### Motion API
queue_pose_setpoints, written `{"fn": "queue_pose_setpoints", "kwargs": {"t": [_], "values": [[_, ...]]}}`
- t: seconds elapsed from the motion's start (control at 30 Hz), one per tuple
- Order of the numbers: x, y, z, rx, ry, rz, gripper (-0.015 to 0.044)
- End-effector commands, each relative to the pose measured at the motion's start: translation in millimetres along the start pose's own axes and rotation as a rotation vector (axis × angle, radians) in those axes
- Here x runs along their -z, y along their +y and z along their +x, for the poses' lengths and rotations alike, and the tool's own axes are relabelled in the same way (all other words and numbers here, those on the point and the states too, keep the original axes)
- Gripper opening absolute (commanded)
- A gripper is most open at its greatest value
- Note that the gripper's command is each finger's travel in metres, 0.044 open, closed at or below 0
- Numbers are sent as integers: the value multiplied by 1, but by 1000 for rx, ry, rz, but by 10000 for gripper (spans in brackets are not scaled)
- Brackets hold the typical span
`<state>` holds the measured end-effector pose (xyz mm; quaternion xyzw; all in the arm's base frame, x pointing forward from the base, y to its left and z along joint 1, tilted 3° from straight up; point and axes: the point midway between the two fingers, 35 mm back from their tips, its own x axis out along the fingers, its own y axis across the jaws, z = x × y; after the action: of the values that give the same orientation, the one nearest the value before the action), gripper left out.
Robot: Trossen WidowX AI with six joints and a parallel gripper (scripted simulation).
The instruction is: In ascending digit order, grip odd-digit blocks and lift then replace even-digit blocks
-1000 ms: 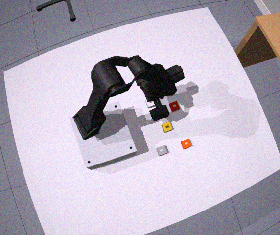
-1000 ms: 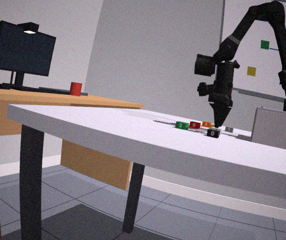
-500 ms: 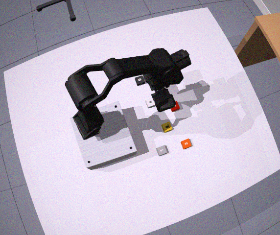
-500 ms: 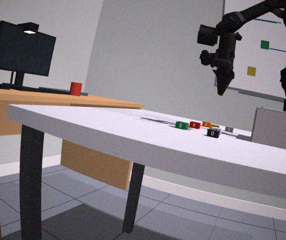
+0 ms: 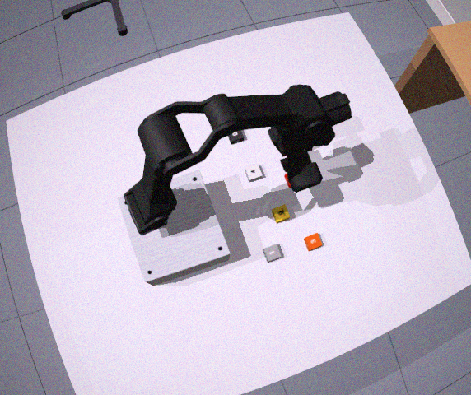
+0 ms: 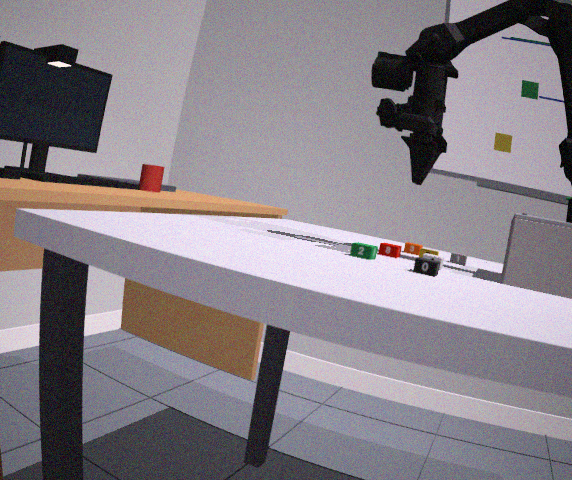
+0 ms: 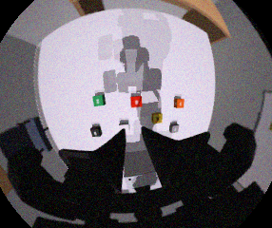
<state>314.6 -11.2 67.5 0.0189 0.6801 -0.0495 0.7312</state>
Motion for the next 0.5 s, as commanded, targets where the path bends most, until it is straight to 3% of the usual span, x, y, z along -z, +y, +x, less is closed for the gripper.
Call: {"fn": "queue_pose_setpoints", "kwargs": {"t": [0.0, 0.1, 0.17, 0.27, 0.47], "values": [[-29, -24, 2, 4, 7, 0, 120], [-31, -25, 2, 4, 8, 0, 120], [-32, -25, 21, 4, 7, 0, 173], [-30, -25, 79, 5, 8, 0, 251], [-30, -26, 84, 5, 8, 0, 400]]}}
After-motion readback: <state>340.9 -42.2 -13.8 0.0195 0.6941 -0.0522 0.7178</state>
